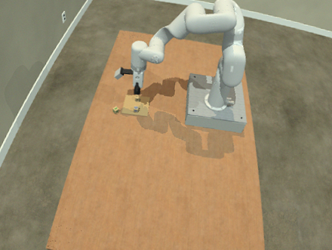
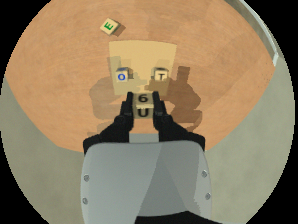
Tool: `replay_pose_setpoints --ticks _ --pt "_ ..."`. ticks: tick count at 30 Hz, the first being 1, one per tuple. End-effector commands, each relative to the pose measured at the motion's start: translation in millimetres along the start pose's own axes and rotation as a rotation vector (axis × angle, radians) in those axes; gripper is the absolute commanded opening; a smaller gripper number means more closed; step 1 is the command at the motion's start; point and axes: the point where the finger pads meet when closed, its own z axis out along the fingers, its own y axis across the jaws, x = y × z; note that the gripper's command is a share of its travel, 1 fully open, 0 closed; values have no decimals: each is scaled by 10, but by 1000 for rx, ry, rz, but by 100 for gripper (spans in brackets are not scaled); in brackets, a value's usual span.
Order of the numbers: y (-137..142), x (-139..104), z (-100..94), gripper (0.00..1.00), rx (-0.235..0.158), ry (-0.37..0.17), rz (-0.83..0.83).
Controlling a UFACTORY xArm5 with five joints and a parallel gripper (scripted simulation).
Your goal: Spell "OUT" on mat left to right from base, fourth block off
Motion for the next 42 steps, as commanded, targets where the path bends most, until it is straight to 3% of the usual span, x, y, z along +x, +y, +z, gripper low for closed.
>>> replay_pose_setpoints --ticks 1,14,23,37,42 --pt "0 14 -12 21 0 4 18" --pt "0 14 -7 21 0 4 18" --pt "-4 13 119 21 0 4 19" --pt "-17 15 754 21 0 4 19" --pt "-19 16 851 21 0 4 19"
